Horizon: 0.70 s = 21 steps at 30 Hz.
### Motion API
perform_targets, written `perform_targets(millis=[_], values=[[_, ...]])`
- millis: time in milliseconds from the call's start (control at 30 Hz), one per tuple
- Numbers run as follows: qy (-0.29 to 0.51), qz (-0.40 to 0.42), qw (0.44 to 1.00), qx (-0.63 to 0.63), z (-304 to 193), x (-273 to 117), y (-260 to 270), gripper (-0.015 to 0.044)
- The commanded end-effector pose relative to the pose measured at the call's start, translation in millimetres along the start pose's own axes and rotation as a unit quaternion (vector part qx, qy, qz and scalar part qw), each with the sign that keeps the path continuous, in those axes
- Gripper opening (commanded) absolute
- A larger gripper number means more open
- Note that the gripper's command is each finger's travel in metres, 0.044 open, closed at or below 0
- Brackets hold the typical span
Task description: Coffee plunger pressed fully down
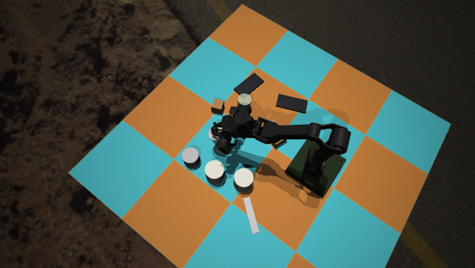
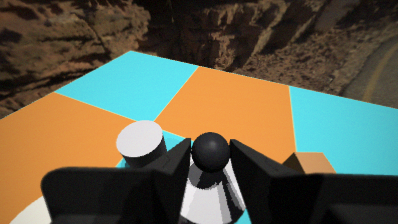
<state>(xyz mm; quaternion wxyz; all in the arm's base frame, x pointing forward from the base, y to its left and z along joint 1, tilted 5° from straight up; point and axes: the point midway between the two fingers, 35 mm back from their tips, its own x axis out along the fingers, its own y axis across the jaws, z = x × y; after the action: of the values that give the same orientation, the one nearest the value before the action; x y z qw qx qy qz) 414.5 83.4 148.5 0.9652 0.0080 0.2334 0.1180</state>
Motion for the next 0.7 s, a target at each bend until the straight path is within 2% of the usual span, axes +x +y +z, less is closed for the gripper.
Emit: perform_targets(millis=[0, 300, 667], values=[[0.001, 0.000, 1.000, 0.000, -0.6, 0.1, 0.0, 0.0200], [0.001, 0.000, 1.000, 0.000, -0.6, 0.1, 0.0, 0.0436], [0.001, -0.002, 1.000, -0.003, 9.2, -16.7, -1.0, 0.0440]])
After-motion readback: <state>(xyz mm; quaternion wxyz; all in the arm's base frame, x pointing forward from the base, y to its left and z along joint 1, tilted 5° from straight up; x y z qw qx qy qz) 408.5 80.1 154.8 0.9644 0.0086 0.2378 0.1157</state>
